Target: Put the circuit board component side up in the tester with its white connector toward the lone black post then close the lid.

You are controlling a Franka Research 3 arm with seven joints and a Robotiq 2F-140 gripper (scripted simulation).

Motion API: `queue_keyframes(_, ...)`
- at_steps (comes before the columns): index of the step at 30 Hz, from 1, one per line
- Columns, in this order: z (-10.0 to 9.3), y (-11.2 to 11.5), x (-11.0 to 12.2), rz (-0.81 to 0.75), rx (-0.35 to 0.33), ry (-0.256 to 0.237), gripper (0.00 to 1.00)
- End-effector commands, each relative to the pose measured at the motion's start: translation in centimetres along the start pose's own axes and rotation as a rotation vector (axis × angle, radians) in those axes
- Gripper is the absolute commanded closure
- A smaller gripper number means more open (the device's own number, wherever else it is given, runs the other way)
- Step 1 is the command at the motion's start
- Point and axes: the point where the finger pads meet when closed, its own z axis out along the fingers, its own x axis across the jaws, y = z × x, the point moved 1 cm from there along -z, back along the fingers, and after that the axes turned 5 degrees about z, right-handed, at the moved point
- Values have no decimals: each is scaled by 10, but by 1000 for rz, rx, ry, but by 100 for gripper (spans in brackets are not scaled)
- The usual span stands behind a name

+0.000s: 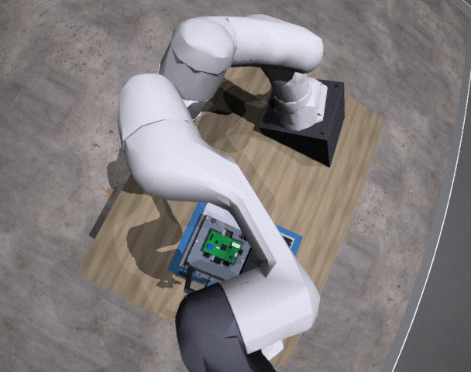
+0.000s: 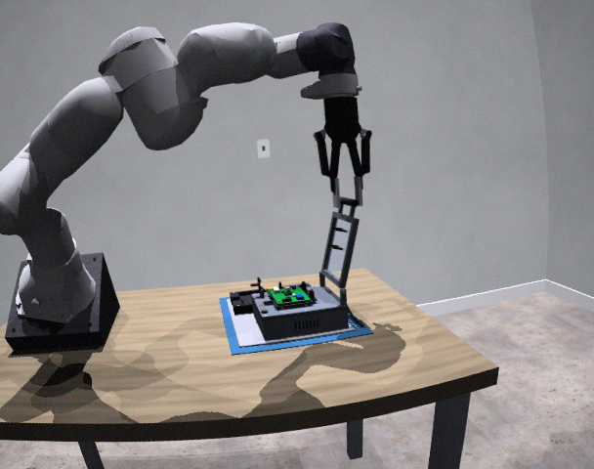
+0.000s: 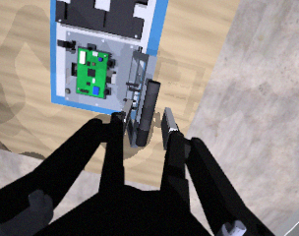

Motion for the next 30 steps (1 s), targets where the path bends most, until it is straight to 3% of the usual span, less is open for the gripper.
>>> queue_keyframes(1,1,0,1,3,0,2,70)
queue_keyframes(13,1,0,1,3,0,2,70)
queue_keyframes(14,1,0,1,3,0,2,100)
queue_keyframes(30,1,0,1,3,0,2,100)
